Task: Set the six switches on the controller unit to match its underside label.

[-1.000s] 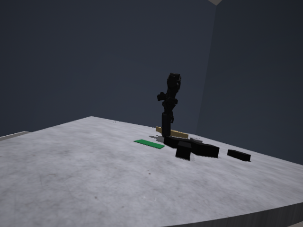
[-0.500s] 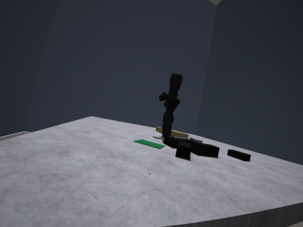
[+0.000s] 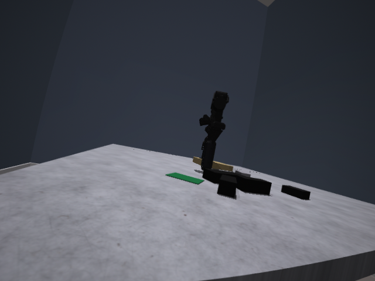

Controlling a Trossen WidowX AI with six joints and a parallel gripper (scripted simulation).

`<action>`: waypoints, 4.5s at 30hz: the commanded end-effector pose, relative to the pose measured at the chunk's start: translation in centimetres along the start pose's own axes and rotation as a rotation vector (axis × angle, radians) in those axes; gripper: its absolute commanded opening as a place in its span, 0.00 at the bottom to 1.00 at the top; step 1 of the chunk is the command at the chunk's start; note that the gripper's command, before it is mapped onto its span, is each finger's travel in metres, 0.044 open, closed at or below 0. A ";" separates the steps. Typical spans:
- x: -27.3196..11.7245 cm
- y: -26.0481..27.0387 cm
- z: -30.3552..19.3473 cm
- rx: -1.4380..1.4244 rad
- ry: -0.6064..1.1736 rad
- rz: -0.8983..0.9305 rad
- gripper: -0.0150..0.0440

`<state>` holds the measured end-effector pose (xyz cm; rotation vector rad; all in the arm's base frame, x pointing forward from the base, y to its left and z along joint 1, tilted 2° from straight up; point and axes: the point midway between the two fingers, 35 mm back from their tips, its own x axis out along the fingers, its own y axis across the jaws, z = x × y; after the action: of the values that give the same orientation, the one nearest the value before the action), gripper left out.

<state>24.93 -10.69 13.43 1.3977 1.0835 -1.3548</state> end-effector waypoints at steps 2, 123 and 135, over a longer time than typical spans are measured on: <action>0.5 -0.2 -0.7 0.003 0.013 -0.010 0.83; 3.5 -0.2 -9.8 0.003 0.022 -0.010 0.83; 4.0 -0.2 -10.5 0.003 0.023 -0.010 0.83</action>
<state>27.68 -0.27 10.44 1.4253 1.0993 -1.3175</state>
